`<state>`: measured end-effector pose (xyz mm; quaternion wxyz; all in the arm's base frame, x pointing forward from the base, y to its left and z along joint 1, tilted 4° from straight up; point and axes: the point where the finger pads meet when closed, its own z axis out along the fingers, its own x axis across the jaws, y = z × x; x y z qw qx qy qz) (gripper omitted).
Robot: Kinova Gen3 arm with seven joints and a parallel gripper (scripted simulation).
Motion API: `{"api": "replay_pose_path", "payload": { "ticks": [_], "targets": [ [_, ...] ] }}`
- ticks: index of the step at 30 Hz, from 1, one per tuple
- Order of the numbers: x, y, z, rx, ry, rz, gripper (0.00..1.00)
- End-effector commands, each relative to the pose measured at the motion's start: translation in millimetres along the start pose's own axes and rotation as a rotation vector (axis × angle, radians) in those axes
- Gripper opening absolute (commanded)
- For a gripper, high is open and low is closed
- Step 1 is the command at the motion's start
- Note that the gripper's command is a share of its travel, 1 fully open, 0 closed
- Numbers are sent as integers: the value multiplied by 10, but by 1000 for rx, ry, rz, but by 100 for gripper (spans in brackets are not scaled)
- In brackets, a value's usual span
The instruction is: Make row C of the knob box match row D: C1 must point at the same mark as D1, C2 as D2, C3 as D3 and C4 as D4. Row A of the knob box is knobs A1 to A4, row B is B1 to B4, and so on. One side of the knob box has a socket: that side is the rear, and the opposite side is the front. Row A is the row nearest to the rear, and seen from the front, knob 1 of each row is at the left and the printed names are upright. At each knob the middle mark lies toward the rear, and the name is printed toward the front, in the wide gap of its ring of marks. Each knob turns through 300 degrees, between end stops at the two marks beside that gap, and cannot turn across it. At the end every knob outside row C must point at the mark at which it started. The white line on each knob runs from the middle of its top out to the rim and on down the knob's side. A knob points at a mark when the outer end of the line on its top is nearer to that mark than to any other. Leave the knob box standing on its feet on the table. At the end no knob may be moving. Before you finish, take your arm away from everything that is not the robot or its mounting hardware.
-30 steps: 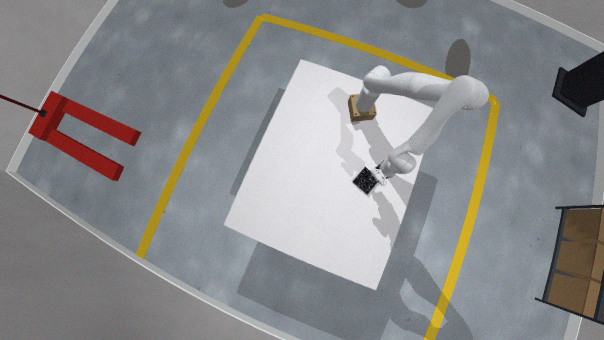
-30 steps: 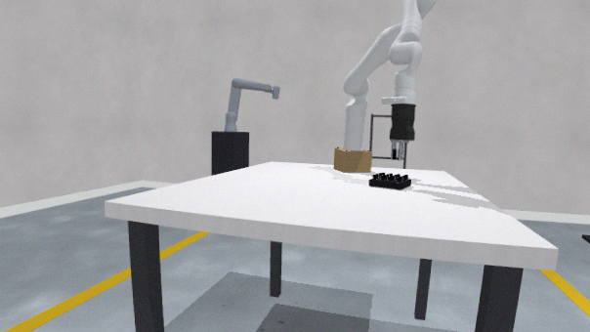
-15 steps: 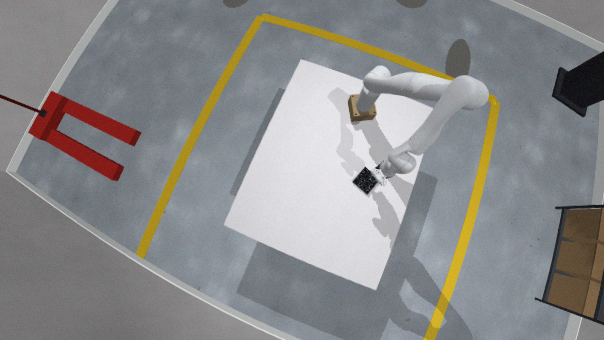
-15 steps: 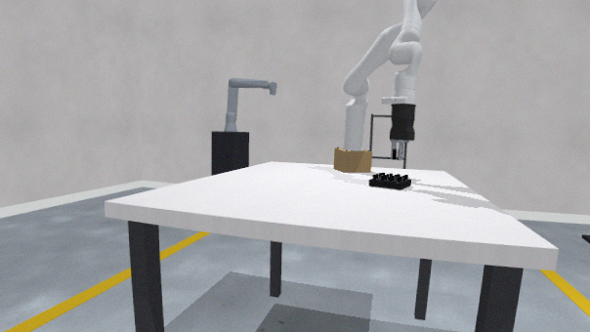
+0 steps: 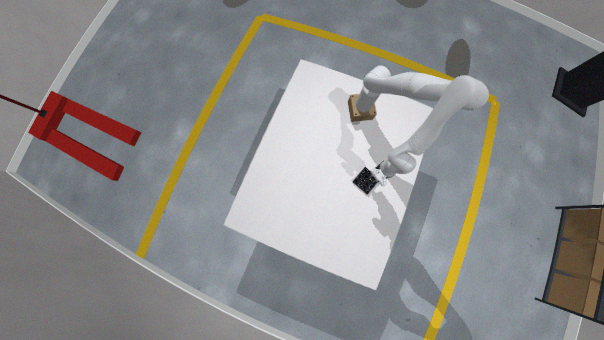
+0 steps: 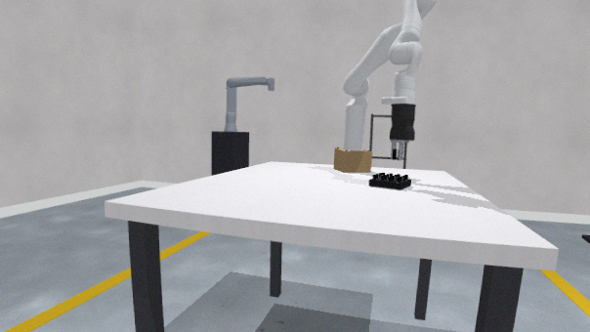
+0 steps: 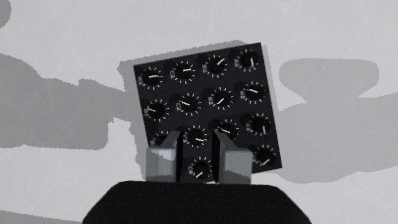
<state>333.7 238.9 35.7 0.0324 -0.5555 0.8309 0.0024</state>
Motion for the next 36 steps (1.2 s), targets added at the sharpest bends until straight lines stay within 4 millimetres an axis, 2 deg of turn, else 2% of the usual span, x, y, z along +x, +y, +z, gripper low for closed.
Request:
{"api": "replay_pose_path", "payload": {
  "ticks": [1,14,36],
  "targets": [
    [-4,-2,-3,0,-1,0,46],
    [-5,-2,50,0,-1,0,46],
    [-9,-2,293,0,-1,0,46]
  ]
}}
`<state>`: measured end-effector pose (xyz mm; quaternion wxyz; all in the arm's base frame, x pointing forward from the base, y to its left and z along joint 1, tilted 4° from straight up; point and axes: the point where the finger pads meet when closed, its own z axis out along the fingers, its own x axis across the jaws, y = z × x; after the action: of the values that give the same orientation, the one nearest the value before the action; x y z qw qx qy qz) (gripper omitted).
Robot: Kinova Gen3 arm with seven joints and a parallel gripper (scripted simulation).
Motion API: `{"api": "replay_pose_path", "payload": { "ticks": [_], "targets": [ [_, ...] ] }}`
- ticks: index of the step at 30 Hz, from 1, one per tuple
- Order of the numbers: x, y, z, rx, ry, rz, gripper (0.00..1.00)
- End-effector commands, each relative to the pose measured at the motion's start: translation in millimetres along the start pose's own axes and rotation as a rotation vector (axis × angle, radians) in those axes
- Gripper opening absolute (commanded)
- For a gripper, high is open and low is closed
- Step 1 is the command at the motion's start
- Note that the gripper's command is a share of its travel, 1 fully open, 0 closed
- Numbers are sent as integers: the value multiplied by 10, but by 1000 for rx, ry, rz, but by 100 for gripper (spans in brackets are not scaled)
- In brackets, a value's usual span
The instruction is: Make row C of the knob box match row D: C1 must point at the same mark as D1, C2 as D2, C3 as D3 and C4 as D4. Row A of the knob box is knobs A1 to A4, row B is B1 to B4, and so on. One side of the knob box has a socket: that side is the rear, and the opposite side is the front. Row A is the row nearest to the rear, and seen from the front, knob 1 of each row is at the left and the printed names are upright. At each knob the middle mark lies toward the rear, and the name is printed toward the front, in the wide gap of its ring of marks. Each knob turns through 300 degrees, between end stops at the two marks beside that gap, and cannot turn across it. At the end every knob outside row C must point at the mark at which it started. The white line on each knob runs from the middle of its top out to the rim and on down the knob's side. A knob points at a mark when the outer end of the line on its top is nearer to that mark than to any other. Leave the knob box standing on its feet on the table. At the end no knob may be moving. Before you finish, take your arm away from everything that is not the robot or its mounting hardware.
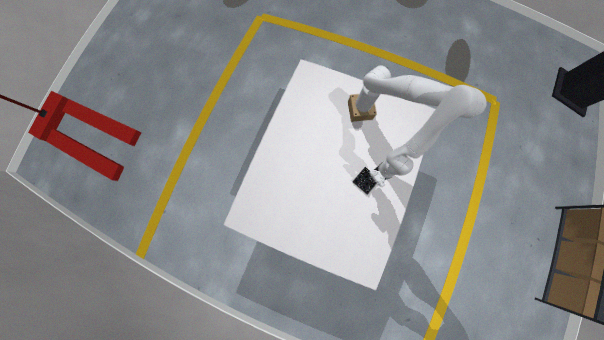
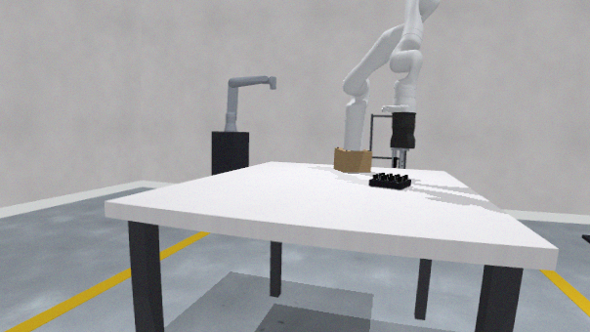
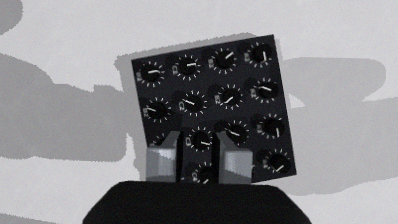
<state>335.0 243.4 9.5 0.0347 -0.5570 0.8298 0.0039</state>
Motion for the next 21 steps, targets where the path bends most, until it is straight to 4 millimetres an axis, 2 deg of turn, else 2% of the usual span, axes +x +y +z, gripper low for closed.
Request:
{"api": "replay_pose_path", "payload": {
  "ticks": [1,21],
  "targets": [
    [23,-15,41,0,4,4,46],
    [21,-15,161,0,4,4,46]
  ]
}}
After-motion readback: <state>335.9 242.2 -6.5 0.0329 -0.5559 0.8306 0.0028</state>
